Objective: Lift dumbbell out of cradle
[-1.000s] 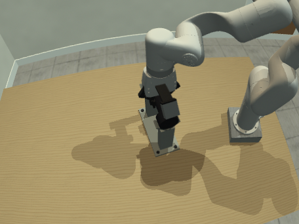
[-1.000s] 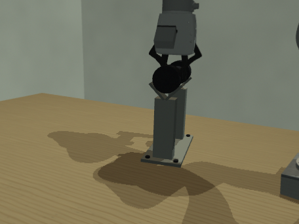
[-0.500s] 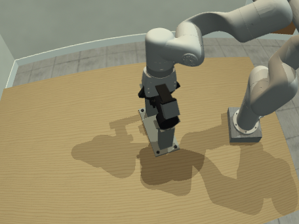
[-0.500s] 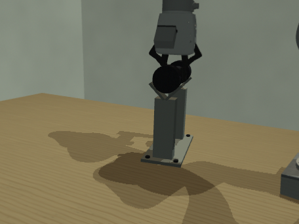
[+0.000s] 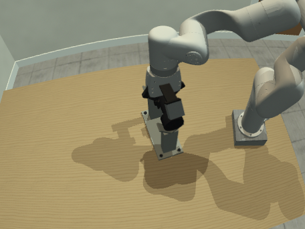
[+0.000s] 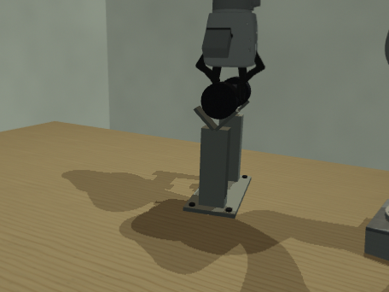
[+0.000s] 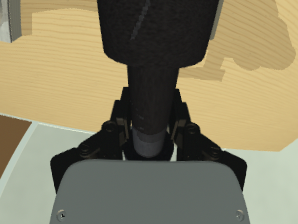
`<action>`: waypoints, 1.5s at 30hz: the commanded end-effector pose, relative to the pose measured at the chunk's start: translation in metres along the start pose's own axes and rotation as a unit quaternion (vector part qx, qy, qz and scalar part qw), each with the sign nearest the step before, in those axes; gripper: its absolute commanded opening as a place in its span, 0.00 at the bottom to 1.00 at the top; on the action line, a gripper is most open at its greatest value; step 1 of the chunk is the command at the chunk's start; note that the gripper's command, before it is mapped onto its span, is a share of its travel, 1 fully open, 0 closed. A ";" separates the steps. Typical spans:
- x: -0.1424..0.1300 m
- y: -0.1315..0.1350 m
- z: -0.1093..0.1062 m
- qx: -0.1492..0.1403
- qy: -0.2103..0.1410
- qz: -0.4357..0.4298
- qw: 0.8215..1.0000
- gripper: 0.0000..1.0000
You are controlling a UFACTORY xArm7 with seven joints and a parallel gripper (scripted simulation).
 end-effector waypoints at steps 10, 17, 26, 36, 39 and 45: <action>0.000 0.003 -0.029 -0.007 -0.001 -0.001 1.000 0.00; 0.000 0.004 -0.042 -0.007 -0.001 -0.001 1.000 0.00; 0.000 0.003 -0.065 -0.007 -0.001 -0.001 1.000 0.00; 0.000 0.003 -0.083 -0.007 -0.001 -0.001 1.000 0.00; 0.000 0.003 -0.088 -0.006 -0.001 -0.001 1.000 0.00; 0.000 0.002 -0.095 -0.006 -0.001 -0.001 1.000 0.00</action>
Point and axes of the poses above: the point where the finger pads meet when closed, its own z axis out along the fingers, its own y axis across the jaws, x = y × z, the point moved 1 cm from there along -z, back along the fingers, and after that the axes turned 11 degrees about z, right-handed, at the moved point
